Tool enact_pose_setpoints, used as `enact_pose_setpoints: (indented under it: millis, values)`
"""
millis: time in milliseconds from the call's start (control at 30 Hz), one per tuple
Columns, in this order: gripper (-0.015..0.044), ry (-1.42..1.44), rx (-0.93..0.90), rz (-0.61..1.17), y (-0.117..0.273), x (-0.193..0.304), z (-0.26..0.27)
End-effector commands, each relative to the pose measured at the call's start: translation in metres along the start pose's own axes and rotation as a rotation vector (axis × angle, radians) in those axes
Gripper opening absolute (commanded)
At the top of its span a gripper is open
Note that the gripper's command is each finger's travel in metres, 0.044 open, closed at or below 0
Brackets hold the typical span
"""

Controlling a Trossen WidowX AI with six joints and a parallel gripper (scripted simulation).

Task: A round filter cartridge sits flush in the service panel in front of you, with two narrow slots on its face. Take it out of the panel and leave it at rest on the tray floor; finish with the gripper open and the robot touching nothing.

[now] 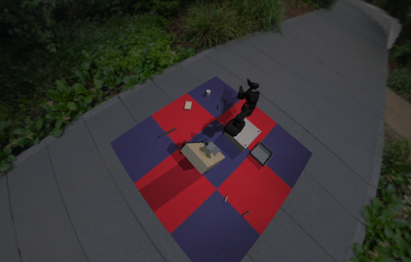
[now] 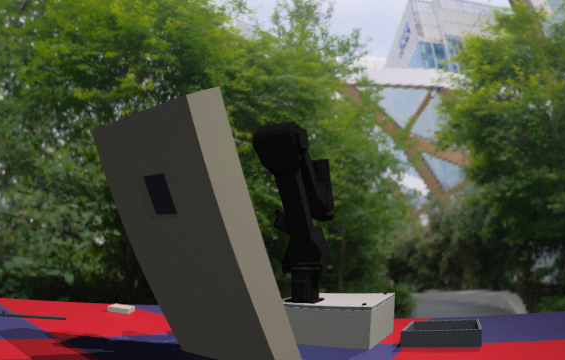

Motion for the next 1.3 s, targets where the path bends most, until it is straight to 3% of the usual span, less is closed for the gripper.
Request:
enact_pose_setpoints:
  millis: [0, 333, 767, 1267]
  values:
    - [0.0374, -0.001, 0.004, 0.004, -0.001, 0.001, -0.001]
    - [0.0117, -0.058, 0.220, 0.240, -0.041, 0.073, -0.046]
    - [0.0117, -0.050, 0.551, 0.584, -0.026, 0.198, -0.112]
    - [0.0117, 0.123, 0.894, 1.033, 0.091, 0.311, -0.156]
Point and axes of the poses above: the point midway between the two fingers, 35 mm back from their tips, its own y axis back along the fingers, its own z axis across the jaws, x = y × z, the point moved 3 cm from there along y, back along the fingers, and after that the axes turned 9 degrees about -y, right-handed, at the moved point
